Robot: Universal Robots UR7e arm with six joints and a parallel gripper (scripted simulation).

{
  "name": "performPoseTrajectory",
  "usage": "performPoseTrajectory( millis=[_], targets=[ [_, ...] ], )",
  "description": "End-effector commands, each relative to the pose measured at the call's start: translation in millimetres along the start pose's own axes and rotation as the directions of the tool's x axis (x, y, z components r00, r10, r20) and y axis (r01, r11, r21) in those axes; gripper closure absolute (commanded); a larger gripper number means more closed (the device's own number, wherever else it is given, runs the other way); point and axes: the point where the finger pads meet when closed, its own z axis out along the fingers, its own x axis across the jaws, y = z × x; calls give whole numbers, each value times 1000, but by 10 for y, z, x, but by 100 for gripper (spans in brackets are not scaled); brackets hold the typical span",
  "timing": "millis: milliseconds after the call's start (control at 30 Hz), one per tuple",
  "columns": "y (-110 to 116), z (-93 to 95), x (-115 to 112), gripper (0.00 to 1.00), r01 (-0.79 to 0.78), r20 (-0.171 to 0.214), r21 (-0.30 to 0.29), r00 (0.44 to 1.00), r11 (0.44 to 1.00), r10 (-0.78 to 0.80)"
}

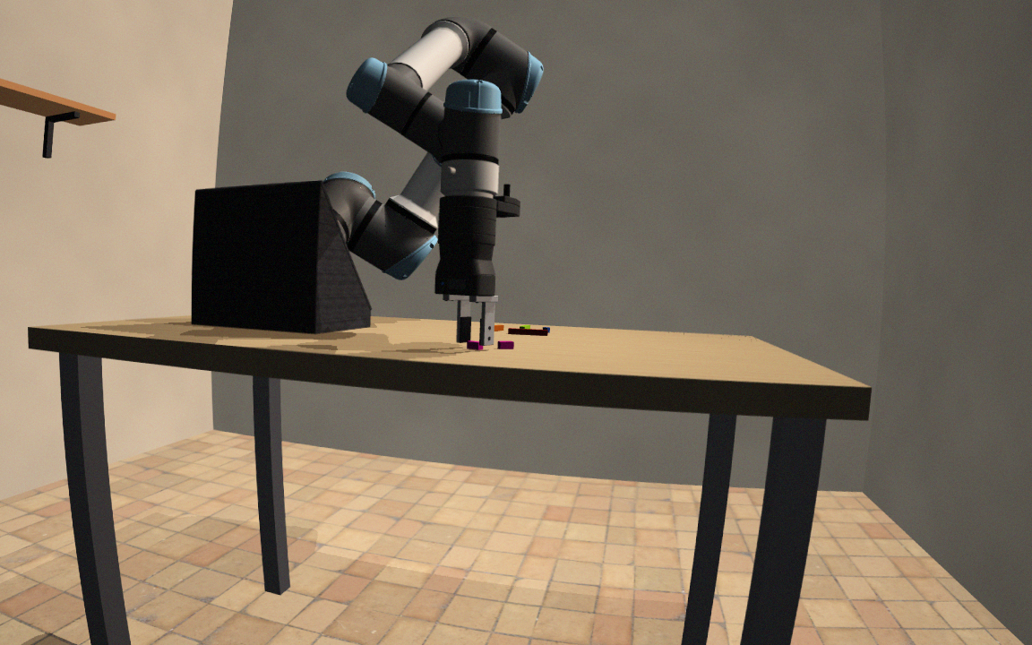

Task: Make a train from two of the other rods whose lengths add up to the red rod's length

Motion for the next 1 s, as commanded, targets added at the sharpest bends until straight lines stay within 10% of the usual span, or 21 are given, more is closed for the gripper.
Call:
performPoseTrajectory(
  millis=[0,967],
  targets=[
    [2,17,5,30,0,-2,-1,1000,1000,0],
    [2,62,5,30,0,-2,-1,1000,1000,0]
  ],
)
